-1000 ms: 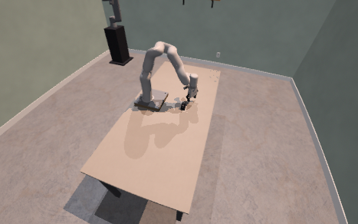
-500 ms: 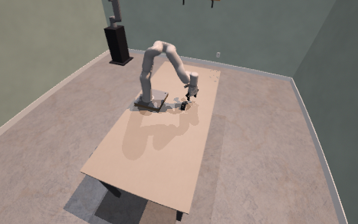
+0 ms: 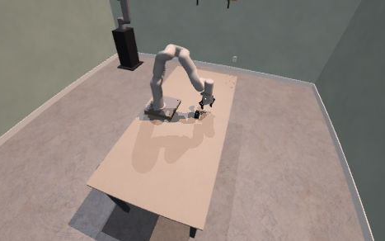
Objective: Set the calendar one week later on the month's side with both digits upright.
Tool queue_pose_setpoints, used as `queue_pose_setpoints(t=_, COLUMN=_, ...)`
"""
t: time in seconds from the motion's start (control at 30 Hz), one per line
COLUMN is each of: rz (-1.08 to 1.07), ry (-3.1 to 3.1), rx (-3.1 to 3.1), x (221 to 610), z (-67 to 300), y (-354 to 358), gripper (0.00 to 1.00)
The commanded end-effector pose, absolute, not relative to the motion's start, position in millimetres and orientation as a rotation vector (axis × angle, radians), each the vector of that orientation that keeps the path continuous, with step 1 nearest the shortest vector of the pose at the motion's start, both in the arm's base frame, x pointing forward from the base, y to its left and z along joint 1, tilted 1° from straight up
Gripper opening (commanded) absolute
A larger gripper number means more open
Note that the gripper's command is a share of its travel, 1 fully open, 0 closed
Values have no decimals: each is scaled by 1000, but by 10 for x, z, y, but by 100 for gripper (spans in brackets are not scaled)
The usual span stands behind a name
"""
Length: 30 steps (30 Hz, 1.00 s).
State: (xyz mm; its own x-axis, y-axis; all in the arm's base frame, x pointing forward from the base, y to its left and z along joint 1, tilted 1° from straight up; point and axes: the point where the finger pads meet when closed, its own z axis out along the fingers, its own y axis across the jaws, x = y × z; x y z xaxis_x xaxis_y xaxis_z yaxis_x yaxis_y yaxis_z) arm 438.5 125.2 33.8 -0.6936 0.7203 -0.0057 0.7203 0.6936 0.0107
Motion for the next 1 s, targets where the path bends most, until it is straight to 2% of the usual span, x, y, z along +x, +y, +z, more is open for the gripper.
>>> queue_pose_setpoints(t=0.0, rz=16, ry=2778, rx=1442, x=4422, z=351, y=1200, gripper=100)
queue_pose_setpoints(t=0.97, rz=18, ry=2328, rx=2096, x=4616, z=349, y=731, gripper=100)
